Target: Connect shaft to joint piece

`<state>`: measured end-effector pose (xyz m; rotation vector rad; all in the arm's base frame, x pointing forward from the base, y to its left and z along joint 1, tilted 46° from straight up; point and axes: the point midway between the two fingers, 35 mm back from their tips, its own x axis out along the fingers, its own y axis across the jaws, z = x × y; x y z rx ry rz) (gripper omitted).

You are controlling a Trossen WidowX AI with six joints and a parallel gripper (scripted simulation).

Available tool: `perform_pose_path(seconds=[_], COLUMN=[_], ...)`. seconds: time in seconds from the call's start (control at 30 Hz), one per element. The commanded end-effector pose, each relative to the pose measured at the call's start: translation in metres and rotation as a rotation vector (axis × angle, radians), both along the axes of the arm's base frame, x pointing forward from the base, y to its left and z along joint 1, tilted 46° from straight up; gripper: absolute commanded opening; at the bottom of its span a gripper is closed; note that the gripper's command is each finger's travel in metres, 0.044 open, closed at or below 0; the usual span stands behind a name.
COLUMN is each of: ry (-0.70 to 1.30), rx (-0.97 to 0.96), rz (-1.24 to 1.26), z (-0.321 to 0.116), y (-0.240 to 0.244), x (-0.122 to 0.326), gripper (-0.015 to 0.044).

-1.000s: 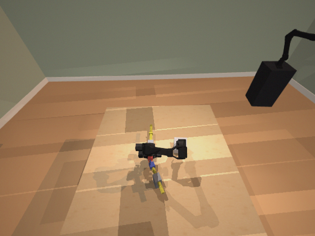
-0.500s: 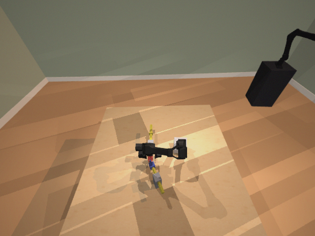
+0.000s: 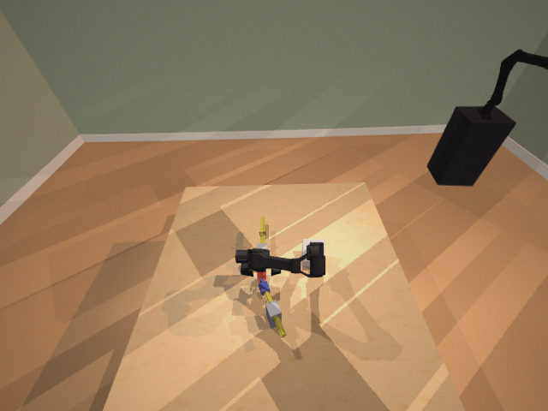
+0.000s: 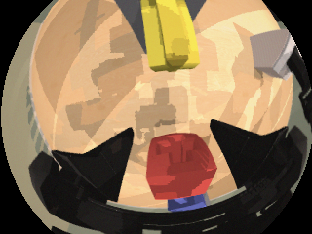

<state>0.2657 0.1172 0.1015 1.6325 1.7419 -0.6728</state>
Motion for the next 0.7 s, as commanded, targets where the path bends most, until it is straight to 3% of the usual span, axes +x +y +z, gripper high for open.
perform_pose_path(seconds=[0.0, 0.17, 0.43, 0.67], ry=[0.001, -0.003, -0.011, -0.184], rx=[0.017, 0.131, 0.135, 0.112], rz=[0.003, 0.007, 0.007, 0.131], z=[0.002, 0.019, 0.02, 0.037], y=[-0.003, -0.02, -0.02, -0.039], x=[0.0, 0.0, 0.0, 0.005], gripper=[0.044, 0.044, 0.044, 0.044])
